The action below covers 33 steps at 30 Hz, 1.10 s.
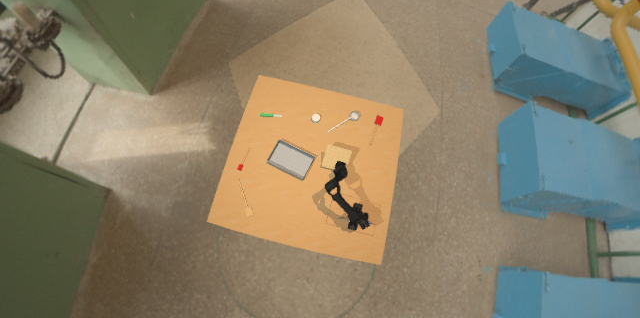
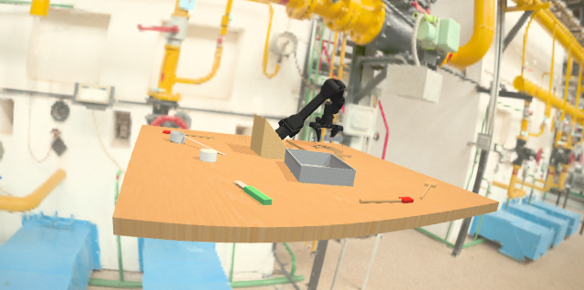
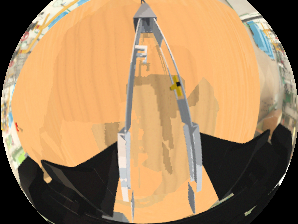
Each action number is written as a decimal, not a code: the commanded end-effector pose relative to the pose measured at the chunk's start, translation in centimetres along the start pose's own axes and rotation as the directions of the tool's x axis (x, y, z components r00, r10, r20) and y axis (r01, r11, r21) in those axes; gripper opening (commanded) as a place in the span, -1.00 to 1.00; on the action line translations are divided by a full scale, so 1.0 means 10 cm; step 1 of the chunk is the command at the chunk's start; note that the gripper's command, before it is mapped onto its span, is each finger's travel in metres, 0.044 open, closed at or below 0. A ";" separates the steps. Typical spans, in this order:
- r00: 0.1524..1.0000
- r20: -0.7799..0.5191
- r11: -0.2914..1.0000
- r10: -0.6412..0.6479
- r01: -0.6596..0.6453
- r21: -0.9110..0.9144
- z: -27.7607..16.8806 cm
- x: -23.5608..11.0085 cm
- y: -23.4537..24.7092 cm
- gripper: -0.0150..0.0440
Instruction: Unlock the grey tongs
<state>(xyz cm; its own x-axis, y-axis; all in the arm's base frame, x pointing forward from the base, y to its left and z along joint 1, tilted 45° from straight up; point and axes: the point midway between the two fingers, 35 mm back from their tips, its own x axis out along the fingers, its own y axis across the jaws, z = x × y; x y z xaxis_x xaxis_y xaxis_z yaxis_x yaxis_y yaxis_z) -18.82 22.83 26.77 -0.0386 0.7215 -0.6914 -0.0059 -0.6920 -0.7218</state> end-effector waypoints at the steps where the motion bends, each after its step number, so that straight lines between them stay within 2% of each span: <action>1: 1.000 0.000 1.000 0.000 0.000 0.000 0.00 0.00 0.00 0.96; 8: 1.000 0.016 1.000 -0.003 0.003 -0.002 0.21 -0.14 -0.06 1.00; 15: 0.997 0.069 1.000 -0.019 0.019 -0.003 0.84 -0.58 -0.12 1.00; 22: 0.990 0.131 0.999 -0.048 0.050 -0.011 1.40 -1.06 0.01 1.00; 27: 0.988 0.150 0.999 -0.042 0.044 -0.013 1.44 -1.14 0.03 1.00; 33: 0.956 0.289 0.998 0.055 -0.043 -0.045 1.31 -1.46 -0.01 1.00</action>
<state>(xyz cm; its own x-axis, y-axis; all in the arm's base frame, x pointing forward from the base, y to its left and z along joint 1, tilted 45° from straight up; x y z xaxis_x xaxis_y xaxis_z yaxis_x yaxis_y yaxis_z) -32.16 12.77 35.79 -0.2652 0.6730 -0.6905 0.0413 -0.7075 -0.7055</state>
